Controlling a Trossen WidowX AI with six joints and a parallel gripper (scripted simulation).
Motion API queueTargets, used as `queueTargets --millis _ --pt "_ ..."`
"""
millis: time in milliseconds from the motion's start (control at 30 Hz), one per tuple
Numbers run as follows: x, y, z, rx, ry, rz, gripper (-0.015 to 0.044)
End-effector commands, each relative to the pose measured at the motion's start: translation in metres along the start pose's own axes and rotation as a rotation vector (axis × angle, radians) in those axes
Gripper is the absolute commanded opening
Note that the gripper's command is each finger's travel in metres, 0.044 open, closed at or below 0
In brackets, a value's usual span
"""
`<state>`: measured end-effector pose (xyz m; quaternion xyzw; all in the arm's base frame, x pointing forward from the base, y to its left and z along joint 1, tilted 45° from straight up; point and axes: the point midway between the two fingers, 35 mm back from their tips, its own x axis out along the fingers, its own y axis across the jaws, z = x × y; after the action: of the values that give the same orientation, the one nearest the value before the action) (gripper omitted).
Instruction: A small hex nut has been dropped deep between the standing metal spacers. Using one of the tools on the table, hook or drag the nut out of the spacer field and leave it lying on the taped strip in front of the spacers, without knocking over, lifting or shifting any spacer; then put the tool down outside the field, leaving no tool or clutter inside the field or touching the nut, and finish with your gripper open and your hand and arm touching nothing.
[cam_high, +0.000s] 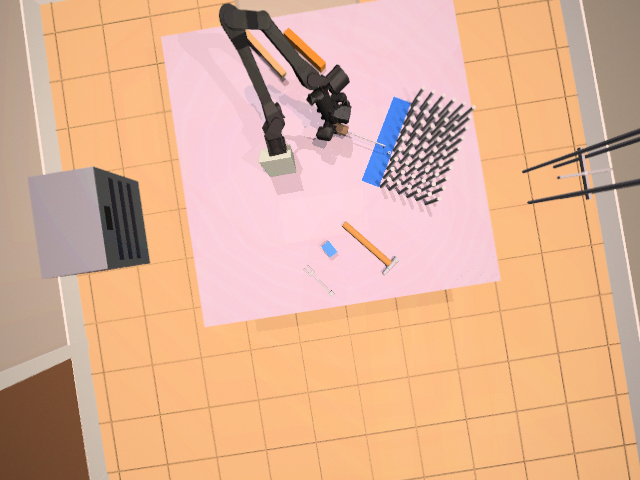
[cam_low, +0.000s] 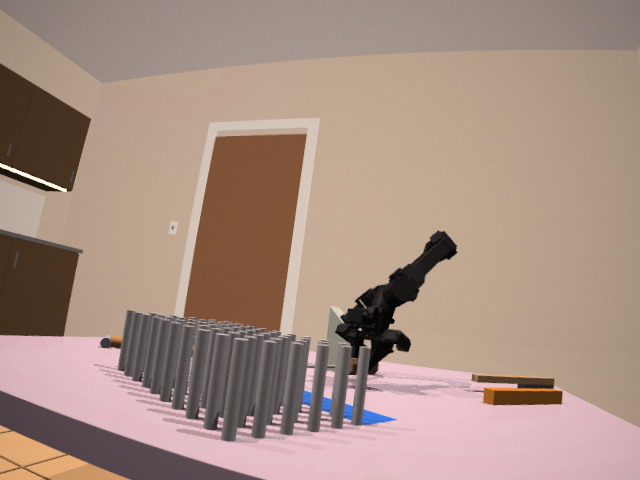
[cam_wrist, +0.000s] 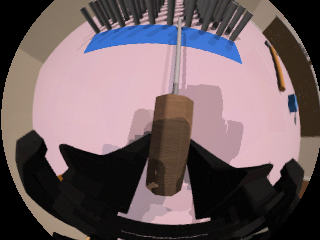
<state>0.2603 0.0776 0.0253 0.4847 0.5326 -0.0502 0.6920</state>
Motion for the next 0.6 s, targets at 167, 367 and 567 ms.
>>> queueTargets --millis 167,367,567 --pt "-0.016 0.0 0.005 0.0 -0.009 -0.012 0.0" --pt "-0.038 0.002 0.022 -0.005 -0.009 -0.021 0.0" --pt "-0.063 0.003 0.036 -0.006 -0.008 -0.024 0.0"
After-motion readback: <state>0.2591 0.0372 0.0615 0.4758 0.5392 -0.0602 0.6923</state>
